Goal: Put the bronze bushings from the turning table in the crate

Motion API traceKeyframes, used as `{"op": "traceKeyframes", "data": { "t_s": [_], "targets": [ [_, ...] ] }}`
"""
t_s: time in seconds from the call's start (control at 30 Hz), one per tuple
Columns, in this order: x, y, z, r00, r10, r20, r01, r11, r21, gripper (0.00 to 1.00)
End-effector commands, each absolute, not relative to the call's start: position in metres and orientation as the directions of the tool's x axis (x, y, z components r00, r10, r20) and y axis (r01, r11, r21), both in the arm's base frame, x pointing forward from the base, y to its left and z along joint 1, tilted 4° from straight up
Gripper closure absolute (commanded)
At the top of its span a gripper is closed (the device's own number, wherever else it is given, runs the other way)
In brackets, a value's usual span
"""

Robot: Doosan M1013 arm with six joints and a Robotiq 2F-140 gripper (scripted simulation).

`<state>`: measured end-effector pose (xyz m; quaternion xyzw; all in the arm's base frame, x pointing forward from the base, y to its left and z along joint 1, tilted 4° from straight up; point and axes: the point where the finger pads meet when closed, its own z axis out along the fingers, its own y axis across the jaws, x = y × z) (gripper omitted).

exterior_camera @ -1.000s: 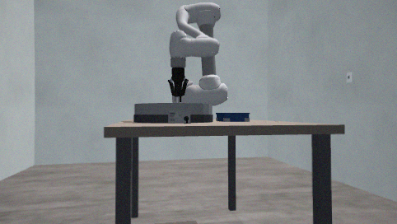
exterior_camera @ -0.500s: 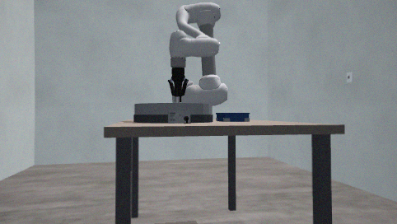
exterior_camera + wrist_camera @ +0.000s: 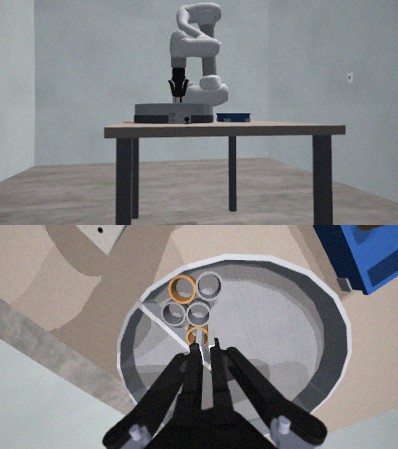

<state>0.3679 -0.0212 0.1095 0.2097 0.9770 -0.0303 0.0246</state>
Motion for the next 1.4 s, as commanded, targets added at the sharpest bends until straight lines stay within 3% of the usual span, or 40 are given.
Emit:
{"op": "traceKeyframes", "data": {
  "t_s": [0.0, 0.57, 1.37],
  "targets": [
    [0.364, -0.021, 0.104, -0.913, 0.405, -0.052, 0.408, 0.912, -0.050, 1.00],
    [0.364, -0.021, 0.109, -0.913, 0.405, -0.052, 0.408, 0.912, -0.050, 1.00],
    [0.362, -0.016, 0.178, -0.913, 0.405, -0.052, 0.408, 0.912, -0.050, 1.00]
  ]
}}
